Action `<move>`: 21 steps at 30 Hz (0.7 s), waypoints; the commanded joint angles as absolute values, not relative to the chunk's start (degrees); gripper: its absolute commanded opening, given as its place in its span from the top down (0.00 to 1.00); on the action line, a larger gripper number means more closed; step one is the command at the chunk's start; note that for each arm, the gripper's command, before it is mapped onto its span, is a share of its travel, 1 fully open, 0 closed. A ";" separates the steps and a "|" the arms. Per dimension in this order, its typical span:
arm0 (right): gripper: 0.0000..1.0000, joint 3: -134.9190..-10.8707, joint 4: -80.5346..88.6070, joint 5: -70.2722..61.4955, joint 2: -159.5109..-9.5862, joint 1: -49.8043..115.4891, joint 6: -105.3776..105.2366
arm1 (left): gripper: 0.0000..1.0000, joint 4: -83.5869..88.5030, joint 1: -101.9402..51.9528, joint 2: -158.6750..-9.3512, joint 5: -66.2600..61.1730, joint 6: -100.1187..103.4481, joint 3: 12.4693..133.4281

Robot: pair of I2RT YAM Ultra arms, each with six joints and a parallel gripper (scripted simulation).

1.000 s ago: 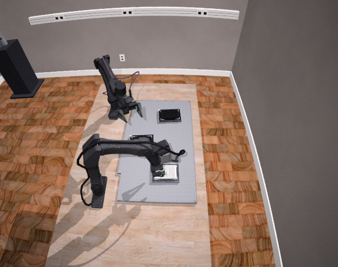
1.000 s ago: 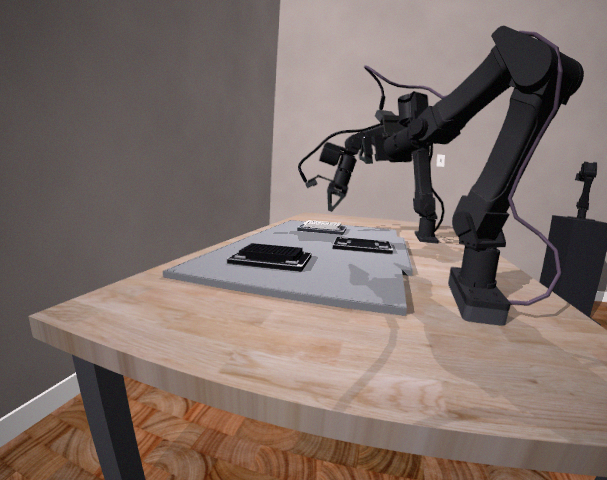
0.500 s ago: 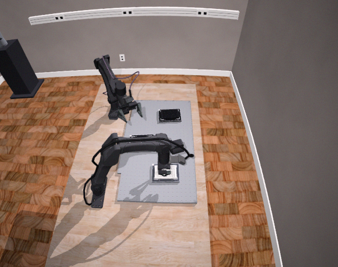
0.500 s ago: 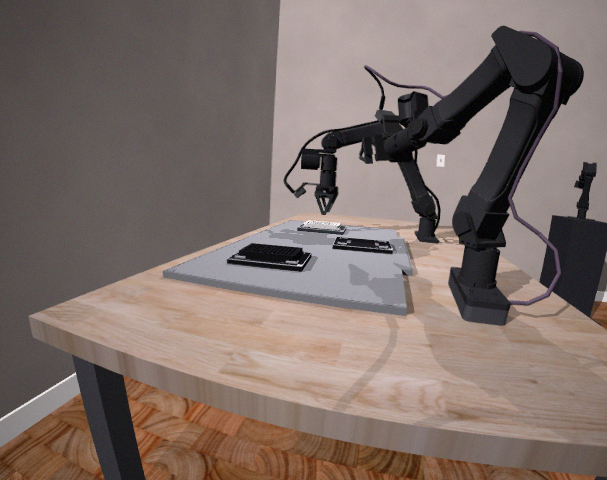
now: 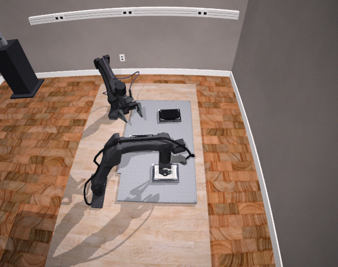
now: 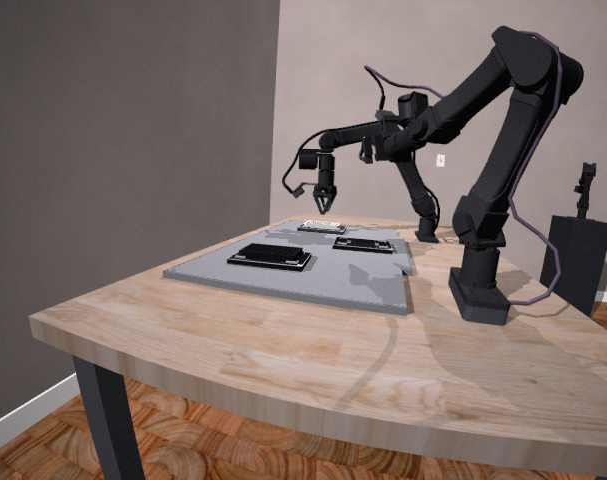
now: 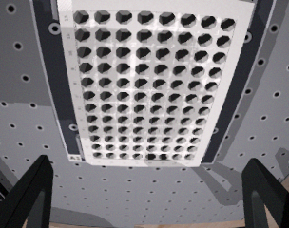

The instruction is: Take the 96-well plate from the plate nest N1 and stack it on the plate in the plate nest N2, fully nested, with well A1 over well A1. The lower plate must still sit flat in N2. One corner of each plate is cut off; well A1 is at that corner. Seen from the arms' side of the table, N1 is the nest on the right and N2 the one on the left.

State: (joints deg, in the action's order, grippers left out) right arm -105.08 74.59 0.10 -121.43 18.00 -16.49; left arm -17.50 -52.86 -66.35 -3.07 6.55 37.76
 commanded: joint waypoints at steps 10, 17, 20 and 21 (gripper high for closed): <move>0.00 -105.46 72.15 -0.23 -121.76 17.33 -16.31 | 0.00 -18.42 -52.52 -64.93 -3.58 5.98 37.79; 0.00 -103.39 70.56 -0.23 -121.63 17.33 -16.31 | 0.00 -18.42 -52.52 -64.93 -3.58 5.98 37.79; 0.00 -102.53 69.61 -0.23 -121.73 17.33 -16.31 | 0.00 -18.42 -52.52 -64.93 -3.58 5.98 37.79; 0.00 -102.25 69.30 -0.23 -121.77 17.33 -16.31 | 0.00 -18.42 -52.52 -64.93 -3.58 5.98 37.79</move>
